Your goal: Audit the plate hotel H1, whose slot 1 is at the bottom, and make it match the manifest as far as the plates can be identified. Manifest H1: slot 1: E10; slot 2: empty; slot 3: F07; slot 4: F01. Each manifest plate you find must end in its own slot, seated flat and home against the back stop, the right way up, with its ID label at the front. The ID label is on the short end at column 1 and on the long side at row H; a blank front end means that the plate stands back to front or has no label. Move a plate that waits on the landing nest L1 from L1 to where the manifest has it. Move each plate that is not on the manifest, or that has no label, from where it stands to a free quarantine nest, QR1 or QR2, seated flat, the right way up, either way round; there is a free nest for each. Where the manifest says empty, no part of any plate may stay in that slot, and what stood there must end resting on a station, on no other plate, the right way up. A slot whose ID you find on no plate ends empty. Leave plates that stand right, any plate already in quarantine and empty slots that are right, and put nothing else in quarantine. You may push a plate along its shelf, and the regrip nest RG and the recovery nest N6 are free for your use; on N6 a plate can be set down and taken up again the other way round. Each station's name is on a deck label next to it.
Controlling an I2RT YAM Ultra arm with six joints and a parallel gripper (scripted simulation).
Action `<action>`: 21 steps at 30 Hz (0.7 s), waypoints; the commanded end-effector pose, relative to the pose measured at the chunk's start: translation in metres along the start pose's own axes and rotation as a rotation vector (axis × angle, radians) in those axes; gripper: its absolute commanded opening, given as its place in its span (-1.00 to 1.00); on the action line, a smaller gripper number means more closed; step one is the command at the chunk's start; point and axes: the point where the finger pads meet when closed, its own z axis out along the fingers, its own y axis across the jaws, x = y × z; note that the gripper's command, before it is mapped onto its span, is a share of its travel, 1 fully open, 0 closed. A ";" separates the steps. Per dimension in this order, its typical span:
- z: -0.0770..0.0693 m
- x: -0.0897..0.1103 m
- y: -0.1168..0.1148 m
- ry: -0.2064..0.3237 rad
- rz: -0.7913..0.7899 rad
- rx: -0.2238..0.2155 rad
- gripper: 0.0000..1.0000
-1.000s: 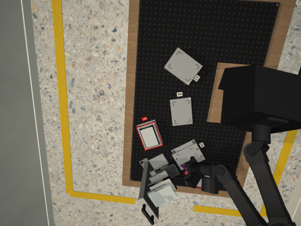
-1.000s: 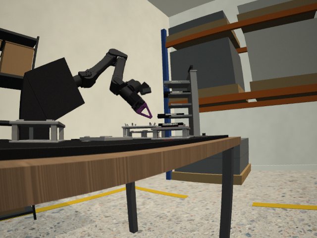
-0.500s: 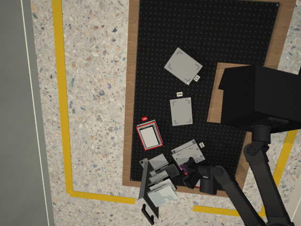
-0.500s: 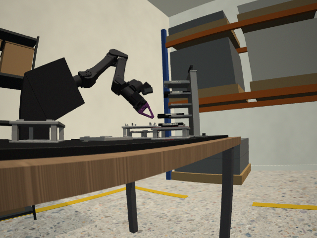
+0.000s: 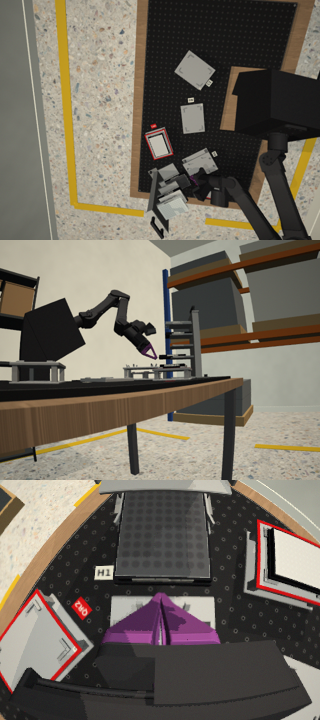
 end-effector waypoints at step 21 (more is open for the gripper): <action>0.009 -0.015 -0.002 -0.014 -0.001 0.007 -1.00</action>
